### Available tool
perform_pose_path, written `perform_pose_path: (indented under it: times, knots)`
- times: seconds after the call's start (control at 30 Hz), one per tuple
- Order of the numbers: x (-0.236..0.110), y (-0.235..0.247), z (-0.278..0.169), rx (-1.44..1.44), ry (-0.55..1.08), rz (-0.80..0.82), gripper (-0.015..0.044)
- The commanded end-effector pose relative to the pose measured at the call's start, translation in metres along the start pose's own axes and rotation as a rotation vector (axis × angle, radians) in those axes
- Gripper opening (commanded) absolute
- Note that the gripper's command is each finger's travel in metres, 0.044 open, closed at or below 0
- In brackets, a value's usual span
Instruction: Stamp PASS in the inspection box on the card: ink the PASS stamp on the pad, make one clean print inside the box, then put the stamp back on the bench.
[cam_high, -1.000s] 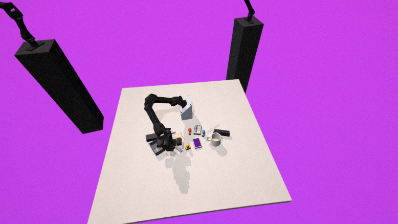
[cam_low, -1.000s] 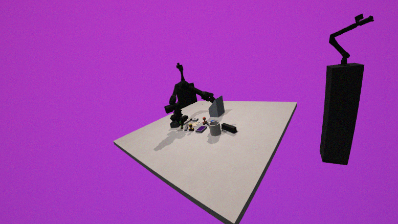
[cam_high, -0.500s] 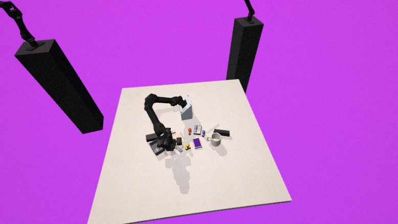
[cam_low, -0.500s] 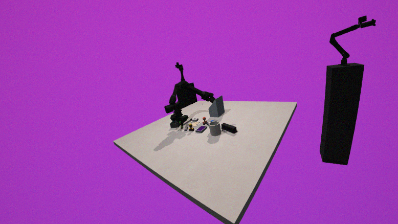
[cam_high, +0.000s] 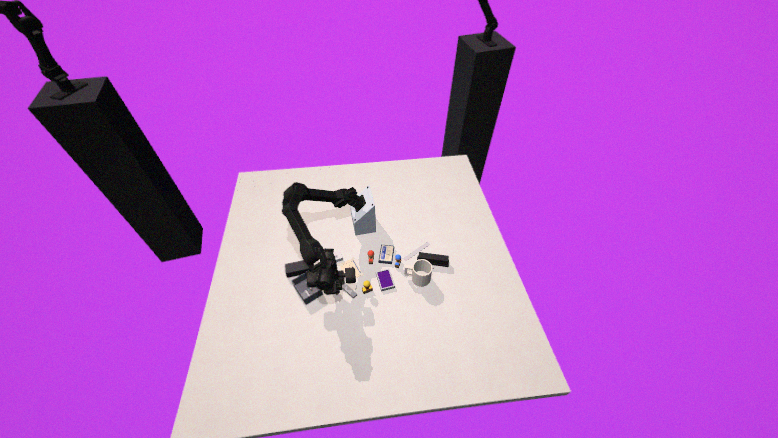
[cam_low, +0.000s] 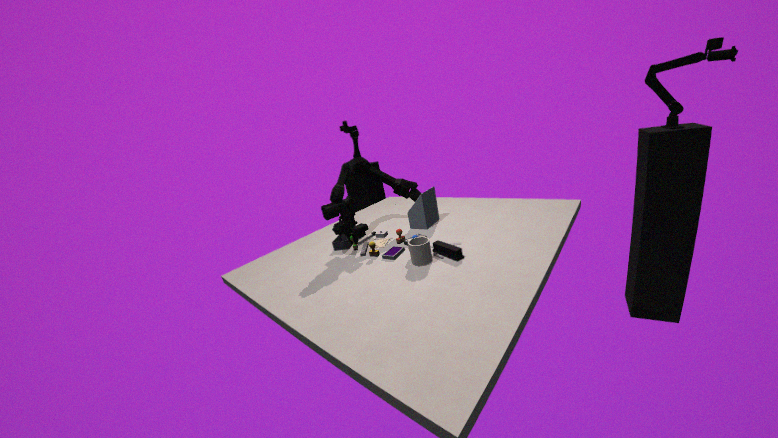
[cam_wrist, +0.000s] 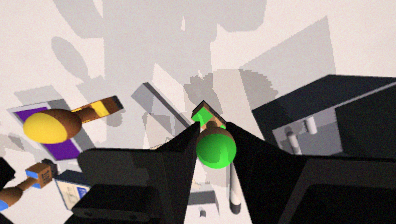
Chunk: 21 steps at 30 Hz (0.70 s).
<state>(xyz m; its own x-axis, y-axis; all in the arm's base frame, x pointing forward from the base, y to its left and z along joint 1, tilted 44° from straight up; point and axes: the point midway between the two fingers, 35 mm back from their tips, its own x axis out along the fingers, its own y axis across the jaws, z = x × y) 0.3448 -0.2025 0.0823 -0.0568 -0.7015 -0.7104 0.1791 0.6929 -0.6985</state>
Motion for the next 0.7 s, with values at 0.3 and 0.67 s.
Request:
perform_pose_path:
  times: [0.3, 0.67]
  knots:
    - [-0.0069, -0.0011, 0.0011, 0.007, -0.002, -0.006, 0.0000]
    - [-0.0123, -0.0008, 0.0012, 0.007, -0.003, -0.007, 0.0000]
